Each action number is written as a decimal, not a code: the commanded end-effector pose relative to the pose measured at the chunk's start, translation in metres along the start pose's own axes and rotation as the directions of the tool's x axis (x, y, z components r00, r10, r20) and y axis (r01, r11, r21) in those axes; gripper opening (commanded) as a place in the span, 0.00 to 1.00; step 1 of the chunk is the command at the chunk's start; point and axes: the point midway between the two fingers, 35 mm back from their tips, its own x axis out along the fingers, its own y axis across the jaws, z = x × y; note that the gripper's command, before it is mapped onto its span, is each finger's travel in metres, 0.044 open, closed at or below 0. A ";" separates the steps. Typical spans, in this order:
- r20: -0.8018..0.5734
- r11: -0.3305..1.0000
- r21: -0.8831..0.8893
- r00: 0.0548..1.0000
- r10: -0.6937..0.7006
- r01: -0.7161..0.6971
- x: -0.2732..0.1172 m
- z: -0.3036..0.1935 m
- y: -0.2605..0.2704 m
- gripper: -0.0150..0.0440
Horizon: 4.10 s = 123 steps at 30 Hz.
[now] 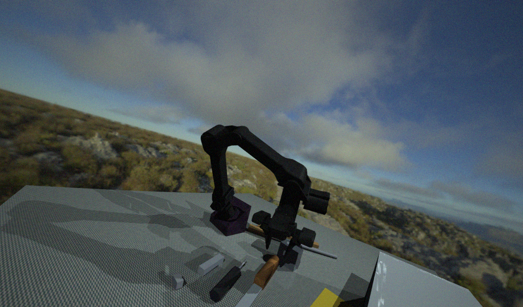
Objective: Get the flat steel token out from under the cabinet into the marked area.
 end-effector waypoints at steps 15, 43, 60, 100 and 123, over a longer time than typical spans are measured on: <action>0.006 1.000 -0.008 1.000 -0.005 0.005 0.018 0.000 -0.002 0.71; 0.009 1.000 -0.008 1.000 -0.005 0.005 0.059 0.001 -0.004 0.71; 0.004 1.000 0.000 1.000 0.002 -0.002 0.057 0.001 -0.002 0.43; 0.005 1.000 -0.010 1.000 -0.006 0.006 -0.012 -0.010 -0.023 0.25; 0.003 1.000 -0.010 1.000 -0.006 0.006 -0.056 -0.001 -0.006 0.25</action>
